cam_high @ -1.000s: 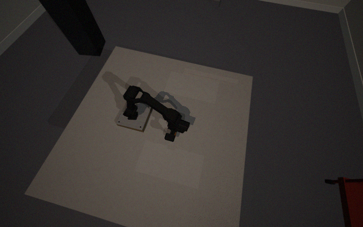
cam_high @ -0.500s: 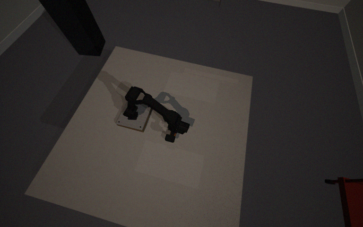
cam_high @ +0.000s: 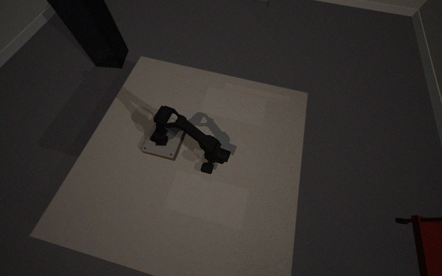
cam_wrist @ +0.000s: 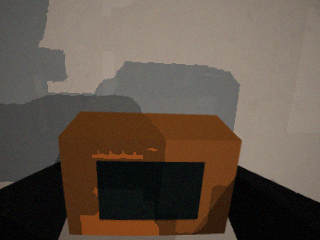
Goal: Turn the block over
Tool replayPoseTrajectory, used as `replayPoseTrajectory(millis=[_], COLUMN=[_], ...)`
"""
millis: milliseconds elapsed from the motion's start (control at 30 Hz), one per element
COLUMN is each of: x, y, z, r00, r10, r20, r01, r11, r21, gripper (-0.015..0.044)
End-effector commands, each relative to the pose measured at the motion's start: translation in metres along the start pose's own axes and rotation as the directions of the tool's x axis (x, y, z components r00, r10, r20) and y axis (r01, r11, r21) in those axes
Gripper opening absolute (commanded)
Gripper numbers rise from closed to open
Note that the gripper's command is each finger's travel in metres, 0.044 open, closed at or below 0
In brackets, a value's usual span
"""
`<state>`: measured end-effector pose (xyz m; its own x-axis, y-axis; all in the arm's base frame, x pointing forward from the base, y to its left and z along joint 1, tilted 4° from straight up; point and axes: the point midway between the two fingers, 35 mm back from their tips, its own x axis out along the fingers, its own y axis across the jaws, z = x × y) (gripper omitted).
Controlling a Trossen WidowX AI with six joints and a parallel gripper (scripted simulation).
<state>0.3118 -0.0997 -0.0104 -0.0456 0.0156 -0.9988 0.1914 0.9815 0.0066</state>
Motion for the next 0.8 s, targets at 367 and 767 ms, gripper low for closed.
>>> replayPoseTrajectory(millis=[367,767], x=[0.001,-0.029], y=[0.0,0.0], z=[0.0,0.0], r00=[1.0,1.0], r10=[0.002,0.002], r20=[0.0,0.001], r01=[-0.002,-0.002], r11=[1.0,1.0], r21=[-0.002,-0.002], gripper=[0.0176,0.0])
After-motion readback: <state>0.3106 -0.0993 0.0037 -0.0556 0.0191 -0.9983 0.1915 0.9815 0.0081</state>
